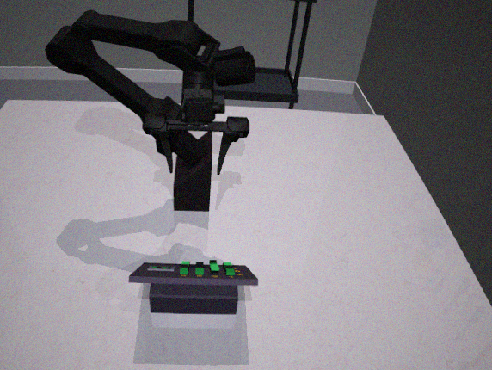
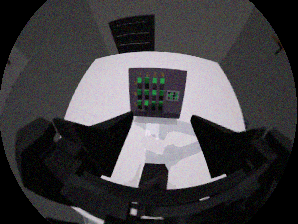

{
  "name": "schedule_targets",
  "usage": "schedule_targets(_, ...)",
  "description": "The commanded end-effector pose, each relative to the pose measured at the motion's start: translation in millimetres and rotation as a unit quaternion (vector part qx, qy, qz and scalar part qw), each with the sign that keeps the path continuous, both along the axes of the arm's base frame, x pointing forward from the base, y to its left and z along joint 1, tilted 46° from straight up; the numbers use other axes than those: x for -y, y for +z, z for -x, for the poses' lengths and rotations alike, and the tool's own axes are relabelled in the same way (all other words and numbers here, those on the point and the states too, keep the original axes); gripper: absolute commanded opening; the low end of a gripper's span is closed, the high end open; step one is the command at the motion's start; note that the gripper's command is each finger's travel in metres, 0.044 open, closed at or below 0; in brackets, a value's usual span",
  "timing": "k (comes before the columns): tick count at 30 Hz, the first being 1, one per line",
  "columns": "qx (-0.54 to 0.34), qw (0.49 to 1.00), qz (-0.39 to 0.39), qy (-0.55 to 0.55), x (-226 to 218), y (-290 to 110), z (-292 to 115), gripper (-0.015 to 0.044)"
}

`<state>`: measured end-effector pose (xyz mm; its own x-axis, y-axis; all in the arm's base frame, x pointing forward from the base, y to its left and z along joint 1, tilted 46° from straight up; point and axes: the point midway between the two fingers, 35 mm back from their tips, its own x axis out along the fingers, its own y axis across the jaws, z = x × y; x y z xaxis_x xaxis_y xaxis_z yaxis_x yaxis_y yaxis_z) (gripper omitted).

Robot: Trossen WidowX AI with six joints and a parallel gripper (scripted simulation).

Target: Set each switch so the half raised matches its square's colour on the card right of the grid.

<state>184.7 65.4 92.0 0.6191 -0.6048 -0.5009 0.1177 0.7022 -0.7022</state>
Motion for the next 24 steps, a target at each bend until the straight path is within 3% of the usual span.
schedule_targets(1, -0.001, 1.0, -0.001, 0.0, 0.4, -1.1, -1.1, 0.0374)
schedule_targets(8, -0.016, 1.0, -0.017, -0.001, 25.7, -28.0, -48.6, 0.019)
schedule_targets(15, 0.003, 1.0, 0.005, -0.003, 59.8, -26.1, -80.3, 0.0006)
schedule_targets(24, 0.01, 1.0, 0.006, 0.004, 77.8, -41.4, -98.3, 0.0)
